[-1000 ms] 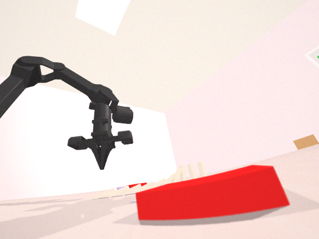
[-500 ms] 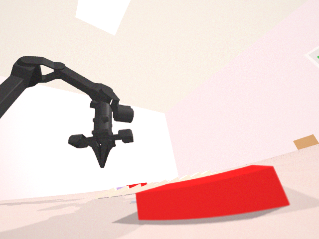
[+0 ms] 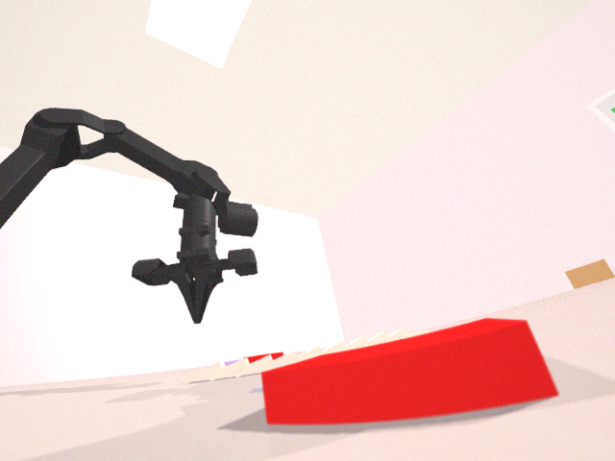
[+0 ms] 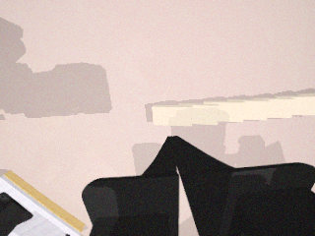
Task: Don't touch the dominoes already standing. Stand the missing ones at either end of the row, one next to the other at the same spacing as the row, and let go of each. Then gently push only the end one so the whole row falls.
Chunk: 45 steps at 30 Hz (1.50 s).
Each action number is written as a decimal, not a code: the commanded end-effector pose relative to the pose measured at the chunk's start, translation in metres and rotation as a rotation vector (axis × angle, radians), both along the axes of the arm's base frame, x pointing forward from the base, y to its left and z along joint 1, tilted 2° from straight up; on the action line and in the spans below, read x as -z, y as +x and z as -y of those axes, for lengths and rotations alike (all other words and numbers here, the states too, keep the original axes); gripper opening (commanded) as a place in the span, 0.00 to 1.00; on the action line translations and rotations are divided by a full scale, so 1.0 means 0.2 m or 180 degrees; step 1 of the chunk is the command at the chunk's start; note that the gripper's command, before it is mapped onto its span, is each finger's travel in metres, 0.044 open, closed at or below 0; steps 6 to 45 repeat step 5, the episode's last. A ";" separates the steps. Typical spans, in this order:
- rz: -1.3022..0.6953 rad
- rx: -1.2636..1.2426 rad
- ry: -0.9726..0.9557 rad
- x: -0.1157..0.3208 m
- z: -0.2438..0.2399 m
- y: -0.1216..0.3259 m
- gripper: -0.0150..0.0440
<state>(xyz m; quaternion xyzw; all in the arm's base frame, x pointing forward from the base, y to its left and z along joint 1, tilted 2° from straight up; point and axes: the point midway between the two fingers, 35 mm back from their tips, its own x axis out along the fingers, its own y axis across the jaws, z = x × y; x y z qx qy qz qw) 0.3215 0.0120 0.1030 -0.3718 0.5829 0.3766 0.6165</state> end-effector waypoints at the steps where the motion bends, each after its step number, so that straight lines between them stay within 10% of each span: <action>1: -0.0005 -0.0014 0.0000 0.00 0.00 0.00 0.25; 45: -0.0005 -0.0014 0.0000 0.00 0.00 0.00 0.25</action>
